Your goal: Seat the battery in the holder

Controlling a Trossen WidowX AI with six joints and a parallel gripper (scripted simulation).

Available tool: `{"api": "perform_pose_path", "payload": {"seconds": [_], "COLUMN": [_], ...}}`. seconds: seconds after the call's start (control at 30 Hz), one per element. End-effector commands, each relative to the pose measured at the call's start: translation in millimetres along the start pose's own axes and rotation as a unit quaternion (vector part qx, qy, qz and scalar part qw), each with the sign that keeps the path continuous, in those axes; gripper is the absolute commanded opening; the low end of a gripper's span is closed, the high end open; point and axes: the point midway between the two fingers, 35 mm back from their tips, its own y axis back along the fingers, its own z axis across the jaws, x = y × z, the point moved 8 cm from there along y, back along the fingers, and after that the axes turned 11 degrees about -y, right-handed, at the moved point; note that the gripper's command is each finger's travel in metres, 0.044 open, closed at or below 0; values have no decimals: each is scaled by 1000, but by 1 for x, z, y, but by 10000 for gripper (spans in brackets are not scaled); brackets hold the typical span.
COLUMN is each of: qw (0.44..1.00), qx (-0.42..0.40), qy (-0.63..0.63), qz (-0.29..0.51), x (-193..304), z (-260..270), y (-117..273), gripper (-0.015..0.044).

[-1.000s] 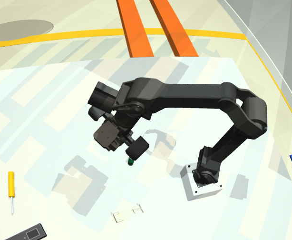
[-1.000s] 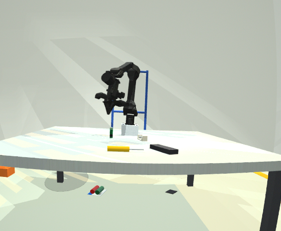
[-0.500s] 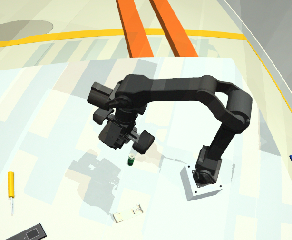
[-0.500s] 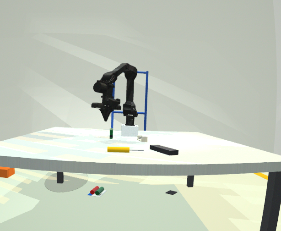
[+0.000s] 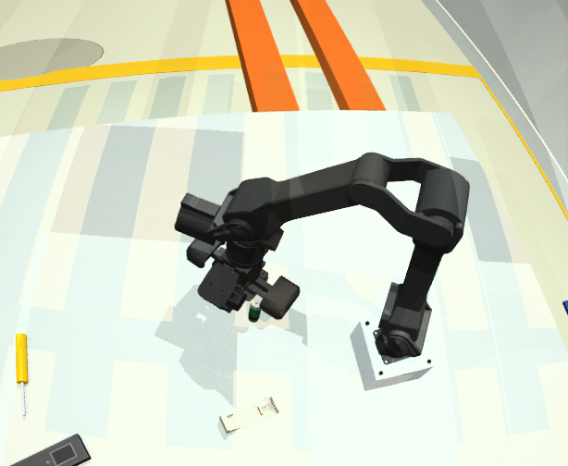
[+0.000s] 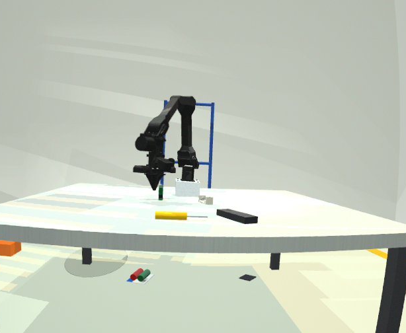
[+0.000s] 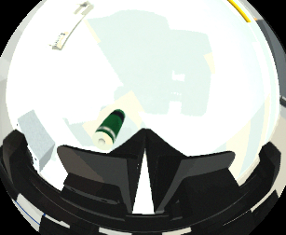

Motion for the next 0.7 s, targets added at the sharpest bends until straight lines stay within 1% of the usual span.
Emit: {"api": "perform_pose_path", "payload": {"seconds": [0.0,0.67], "qw": [1000,1000], "qx": [0,-1], "qy": [-2,-2], "qz": [-2,-1], "x": [1,6], "z": [7,39], "y": [0,0], "gripper": [0,0]}}
